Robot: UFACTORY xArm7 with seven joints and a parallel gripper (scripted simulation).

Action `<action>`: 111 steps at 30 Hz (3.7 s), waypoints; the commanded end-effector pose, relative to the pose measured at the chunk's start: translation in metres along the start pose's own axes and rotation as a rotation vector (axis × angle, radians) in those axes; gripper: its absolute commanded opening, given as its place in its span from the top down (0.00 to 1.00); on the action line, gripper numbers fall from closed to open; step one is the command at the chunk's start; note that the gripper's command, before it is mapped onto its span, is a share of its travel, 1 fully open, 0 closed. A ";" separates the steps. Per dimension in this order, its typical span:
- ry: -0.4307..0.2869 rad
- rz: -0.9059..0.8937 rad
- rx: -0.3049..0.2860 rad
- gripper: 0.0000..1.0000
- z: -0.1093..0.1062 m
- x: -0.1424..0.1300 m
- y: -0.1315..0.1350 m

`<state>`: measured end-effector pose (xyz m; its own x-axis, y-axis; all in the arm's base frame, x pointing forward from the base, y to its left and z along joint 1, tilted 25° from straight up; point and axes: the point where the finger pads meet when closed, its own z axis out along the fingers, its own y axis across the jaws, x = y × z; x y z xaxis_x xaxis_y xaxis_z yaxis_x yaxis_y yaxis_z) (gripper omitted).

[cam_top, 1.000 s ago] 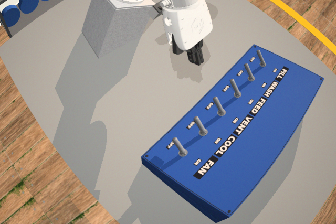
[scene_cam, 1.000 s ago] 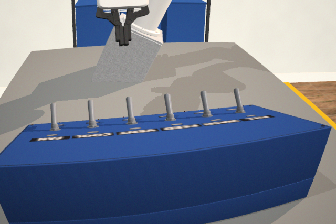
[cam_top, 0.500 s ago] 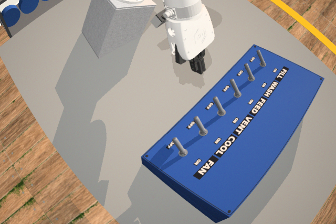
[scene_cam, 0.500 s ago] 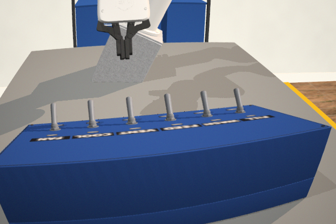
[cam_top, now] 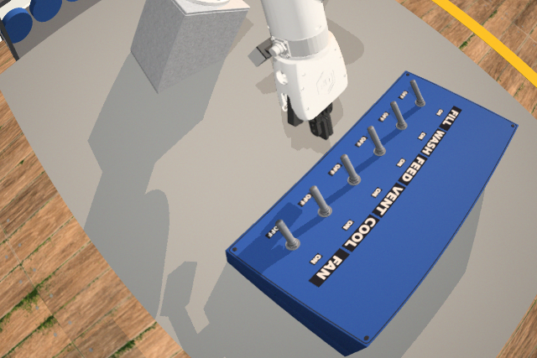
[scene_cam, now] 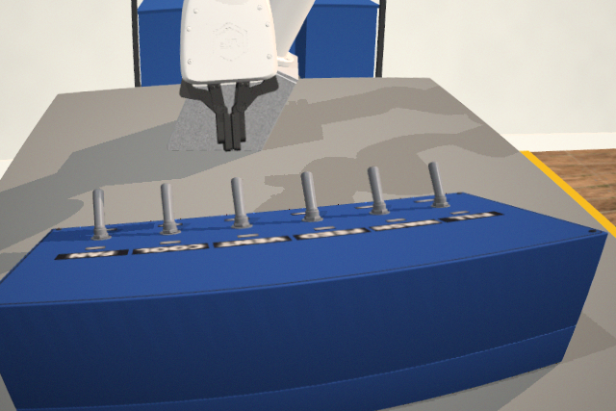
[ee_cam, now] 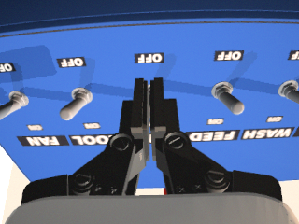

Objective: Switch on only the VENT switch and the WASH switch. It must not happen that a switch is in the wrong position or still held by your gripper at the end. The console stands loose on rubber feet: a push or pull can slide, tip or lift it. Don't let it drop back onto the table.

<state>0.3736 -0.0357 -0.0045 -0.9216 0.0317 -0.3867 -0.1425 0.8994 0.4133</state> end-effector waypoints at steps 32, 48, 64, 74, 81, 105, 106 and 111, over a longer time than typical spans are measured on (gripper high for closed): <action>-0.006 -0.001 0.003 1.00 0.040 -0.003 -0.001; -0.006 -0.001 0.003 1.00 0.039 -0.004 -0.002; -0.006 -0.001 0.003 1.00 0.039 -0.004 -0.002; -0.006 -0.001 0.003 1.00 0.039 -0.005 -0.002; -0.006 -0.001 0.003 1.00 0.039 -0.008 -0.002; -0.006 -0.001 0.003 1.00 0.039 -0.025 -0.002; -0.006 -0.001 0.003 1.00 0.039 -0.026 -0.002; -0.006 -0.001 0.003 1.00 0.039 -0.029 -0.002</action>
<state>0.4088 -0.0207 -0.0293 -0.9221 0.0334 -0.3855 -0.1400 0.9000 0.4129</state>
